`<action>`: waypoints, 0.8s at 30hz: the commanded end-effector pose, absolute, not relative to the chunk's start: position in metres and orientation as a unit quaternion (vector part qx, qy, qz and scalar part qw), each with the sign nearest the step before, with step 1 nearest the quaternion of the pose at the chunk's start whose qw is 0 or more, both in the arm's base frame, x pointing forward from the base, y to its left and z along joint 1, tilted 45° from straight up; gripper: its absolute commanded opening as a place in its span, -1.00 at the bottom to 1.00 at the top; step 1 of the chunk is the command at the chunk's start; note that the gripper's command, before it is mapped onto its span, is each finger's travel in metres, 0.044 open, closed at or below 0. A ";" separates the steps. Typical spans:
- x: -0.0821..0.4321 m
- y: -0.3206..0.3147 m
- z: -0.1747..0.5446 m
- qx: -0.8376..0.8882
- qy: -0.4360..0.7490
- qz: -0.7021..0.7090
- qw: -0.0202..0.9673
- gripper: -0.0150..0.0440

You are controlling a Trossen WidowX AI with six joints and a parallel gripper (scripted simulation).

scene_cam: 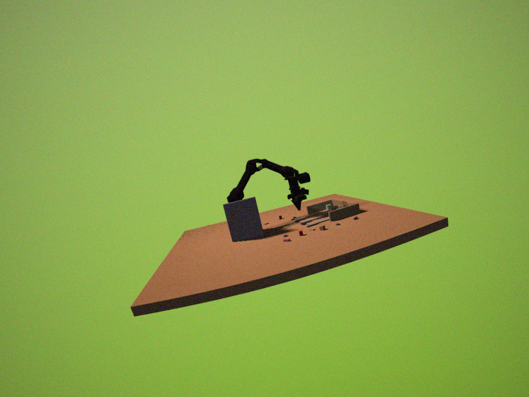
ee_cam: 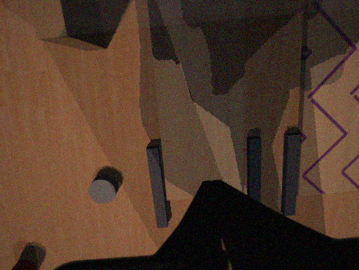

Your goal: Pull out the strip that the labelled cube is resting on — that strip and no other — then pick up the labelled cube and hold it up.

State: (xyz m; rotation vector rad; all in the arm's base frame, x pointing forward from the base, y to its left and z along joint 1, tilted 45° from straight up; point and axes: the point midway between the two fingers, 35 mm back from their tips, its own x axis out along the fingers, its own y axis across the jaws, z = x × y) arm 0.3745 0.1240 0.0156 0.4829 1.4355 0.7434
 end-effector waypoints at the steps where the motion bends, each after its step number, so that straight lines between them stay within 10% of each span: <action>1: 0.372 0.130 0.007 0.214 0.640 0.327 0.662 -0.49; 24: 0.368 0.155 -0.019 0.216 0.639 0.328 0.661 -0.49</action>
